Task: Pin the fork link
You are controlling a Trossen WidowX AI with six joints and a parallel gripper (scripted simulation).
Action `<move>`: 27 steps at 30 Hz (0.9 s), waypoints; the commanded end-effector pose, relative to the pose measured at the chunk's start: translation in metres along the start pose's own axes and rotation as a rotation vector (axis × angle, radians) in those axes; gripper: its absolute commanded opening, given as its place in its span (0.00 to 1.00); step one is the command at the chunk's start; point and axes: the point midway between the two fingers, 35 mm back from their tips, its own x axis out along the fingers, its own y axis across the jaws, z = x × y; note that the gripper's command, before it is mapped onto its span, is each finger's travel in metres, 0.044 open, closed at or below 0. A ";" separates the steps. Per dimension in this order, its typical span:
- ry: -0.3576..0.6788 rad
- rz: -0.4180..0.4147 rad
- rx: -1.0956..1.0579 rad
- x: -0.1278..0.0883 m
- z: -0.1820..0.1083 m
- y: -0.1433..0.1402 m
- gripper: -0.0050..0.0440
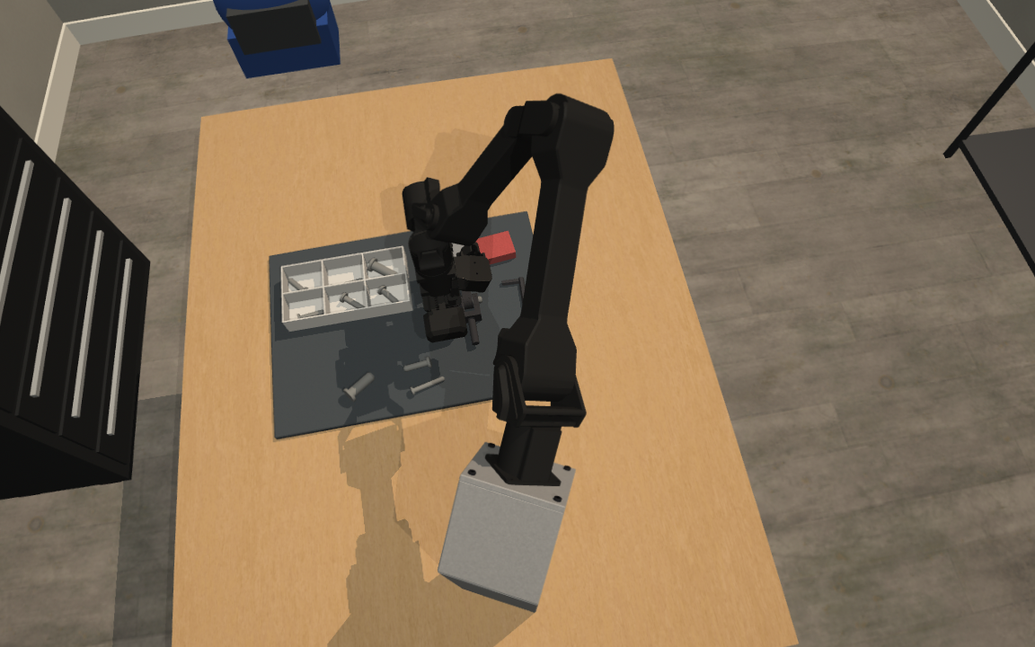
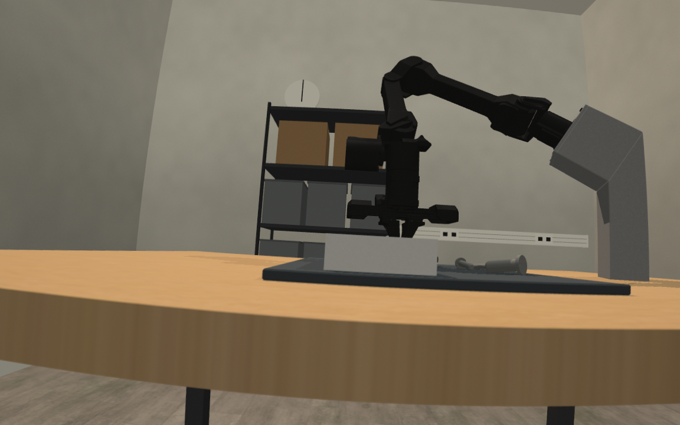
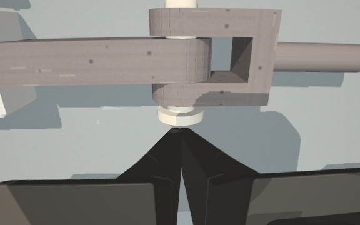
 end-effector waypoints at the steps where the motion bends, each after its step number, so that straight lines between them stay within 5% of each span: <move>1: 0.000 0.012 0.009 -0.001 0.003 0.005 0.00; 27: -0.001 0.016 0.012 -0.004 0.014 0.005 0.00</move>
